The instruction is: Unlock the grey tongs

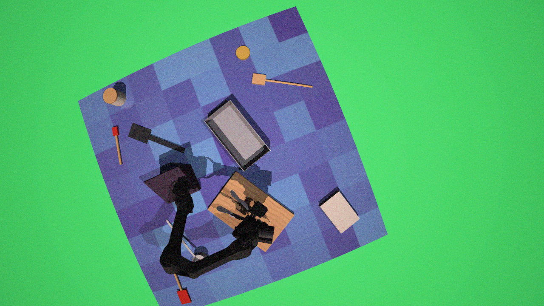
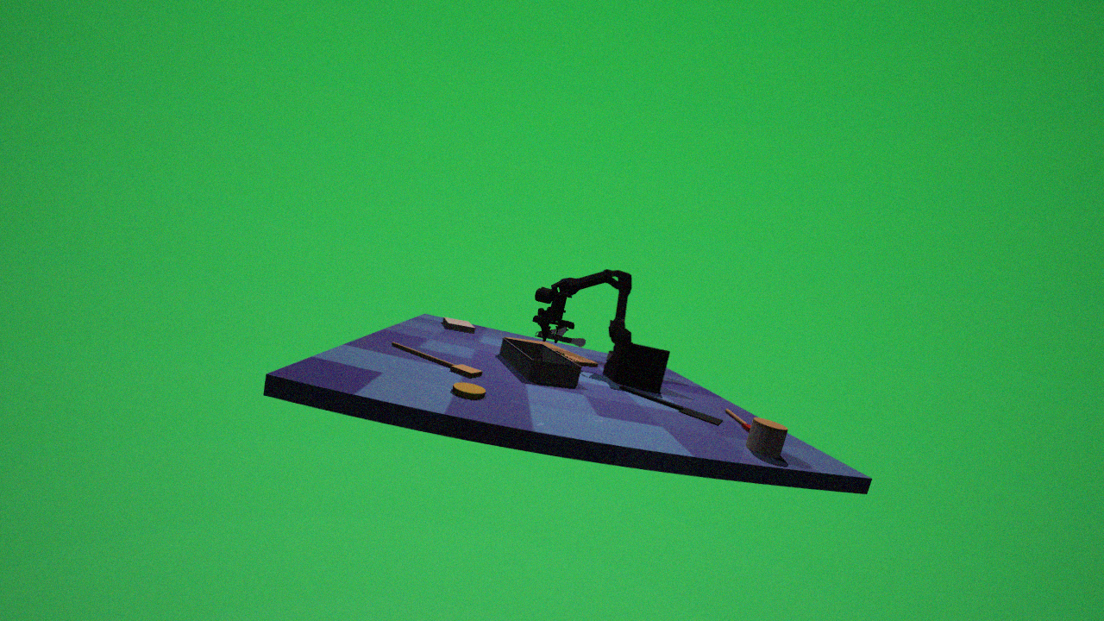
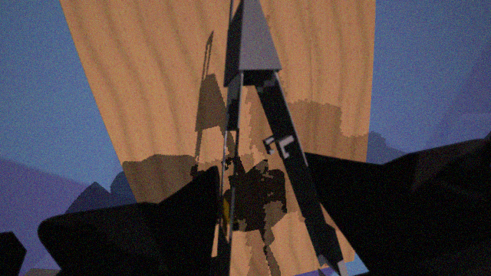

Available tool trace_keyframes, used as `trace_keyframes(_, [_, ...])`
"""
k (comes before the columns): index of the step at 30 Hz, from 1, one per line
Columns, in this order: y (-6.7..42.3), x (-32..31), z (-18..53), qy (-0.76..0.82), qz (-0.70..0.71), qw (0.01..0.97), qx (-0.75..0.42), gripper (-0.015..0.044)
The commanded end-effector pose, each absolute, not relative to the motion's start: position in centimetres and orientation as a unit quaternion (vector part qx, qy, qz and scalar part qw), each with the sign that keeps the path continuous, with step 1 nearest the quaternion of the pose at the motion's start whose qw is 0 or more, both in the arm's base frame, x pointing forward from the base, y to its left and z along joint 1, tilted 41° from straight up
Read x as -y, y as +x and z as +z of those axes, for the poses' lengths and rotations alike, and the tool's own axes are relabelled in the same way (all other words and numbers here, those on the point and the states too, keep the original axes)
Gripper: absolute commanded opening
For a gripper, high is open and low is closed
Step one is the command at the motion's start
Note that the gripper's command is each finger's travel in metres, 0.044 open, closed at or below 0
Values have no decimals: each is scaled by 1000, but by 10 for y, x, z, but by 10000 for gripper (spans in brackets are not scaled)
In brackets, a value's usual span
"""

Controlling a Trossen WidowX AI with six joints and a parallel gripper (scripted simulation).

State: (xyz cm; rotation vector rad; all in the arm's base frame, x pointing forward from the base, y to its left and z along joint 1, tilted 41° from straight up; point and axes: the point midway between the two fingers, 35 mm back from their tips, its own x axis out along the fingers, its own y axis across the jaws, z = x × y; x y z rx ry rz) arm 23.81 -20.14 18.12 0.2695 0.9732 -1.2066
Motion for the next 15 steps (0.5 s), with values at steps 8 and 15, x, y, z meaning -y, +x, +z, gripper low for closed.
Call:
trace_keyframes(8, [228, 204, 195, 122, -543, 706, -439, 440])
trace_keyframes(15, [154, 202, 276, 122, -541, 706, -439, 440])
